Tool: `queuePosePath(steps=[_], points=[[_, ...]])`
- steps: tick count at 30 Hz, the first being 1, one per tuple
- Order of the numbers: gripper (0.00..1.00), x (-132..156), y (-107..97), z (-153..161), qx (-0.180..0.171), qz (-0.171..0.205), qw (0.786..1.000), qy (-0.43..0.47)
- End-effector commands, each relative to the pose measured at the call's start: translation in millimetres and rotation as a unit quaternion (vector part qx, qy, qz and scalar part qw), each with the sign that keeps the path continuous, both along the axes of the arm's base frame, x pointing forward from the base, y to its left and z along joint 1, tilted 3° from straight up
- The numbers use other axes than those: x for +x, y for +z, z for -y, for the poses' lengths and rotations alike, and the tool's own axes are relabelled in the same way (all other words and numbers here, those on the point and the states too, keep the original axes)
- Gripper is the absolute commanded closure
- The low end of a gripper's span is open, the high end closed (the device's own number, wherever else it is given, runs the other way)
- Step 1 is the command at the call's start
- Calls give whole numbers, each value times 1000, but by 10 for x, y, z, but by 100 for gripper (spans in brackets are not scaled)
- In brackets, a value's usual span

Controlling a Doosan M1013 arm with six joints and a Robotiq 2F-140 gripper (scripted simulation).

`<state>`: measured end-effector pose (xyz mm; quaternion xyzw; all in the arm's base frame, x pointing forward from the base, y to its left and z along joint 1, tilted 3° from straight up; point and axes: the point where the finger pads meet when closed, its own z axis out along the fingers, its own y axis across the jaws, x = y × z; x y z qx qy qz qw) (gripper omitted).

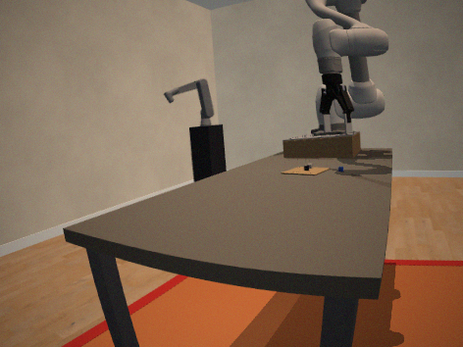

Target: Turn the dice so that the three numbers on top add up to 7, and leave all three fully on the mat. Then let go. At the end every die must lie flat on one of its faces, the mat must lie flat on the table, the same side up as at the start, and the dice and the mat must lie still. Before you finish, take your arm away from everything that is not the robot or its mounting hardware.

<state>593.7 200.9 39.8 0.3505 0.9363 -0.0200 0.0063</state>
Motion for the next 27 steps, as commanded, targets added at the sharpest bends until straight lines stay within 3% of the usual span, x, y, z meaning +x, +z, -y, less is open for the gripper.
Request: queuePosePath(steps=[1, 3, 5, 9, 18, 20, 21, 26, 27], points=[[0, -5, -23, -1, -6, 6, 997, -77], [0, -5, -23, -1, -6, 6, 997, -77], [0, -10, -48, -1, -6, 9, 988, -154], [0, -14, -67, -1, -6, 12, 978, -209], [0, -28, -132, -1, -6, 21, 917, -398], [0, -28, -132, -1, -6, 21, 917, -398], [0, -32, -149, -1, -6, 23, 896, -444], [0, -39, -181, -1, -5, 27, 847, -532], [0, -40, -182, -1, -5, 27, 845, -535]])
